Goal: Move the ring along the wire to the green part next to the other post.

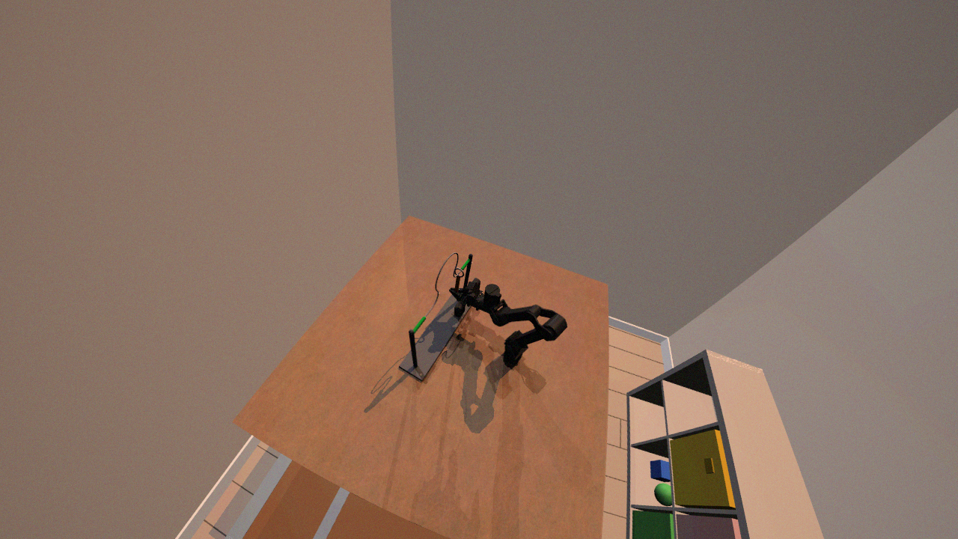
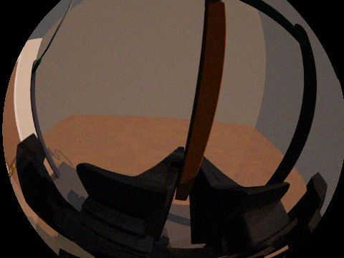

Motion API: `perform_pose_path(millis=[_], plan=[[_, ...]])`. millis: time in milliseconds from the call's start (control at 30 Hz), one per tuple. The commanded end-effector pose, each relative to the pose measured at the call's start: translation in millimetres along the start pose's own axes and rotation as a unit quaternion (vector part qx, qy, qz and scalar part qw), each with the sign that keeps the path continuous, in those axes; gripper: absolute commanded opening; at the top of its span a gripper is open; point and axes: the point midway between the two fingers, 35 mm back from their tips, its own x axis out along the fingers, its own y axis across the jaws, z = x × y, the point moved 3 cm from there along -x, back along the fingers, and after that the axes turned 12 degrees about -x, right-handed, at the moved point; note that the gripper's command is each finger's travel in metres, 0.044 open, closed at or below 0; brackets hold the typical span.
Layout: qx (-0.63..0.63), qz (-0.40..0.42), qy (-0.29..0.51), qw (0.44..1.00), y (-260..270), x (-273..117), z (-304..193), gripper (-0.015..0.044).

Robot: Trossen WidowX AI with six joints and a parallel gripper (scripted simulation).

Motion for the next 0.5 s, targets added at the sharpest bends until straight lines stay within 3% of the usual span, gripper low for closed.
perform_pose_path(millis=[0, 467], plan=[[0.010, -0.001, -0.005, 1.000, 4.9, -1.1, 3.6, -0.0150], [0.090, 0.007, -0.008, 0.996, 36.0, -0.8, 12.4, -0.0150]])
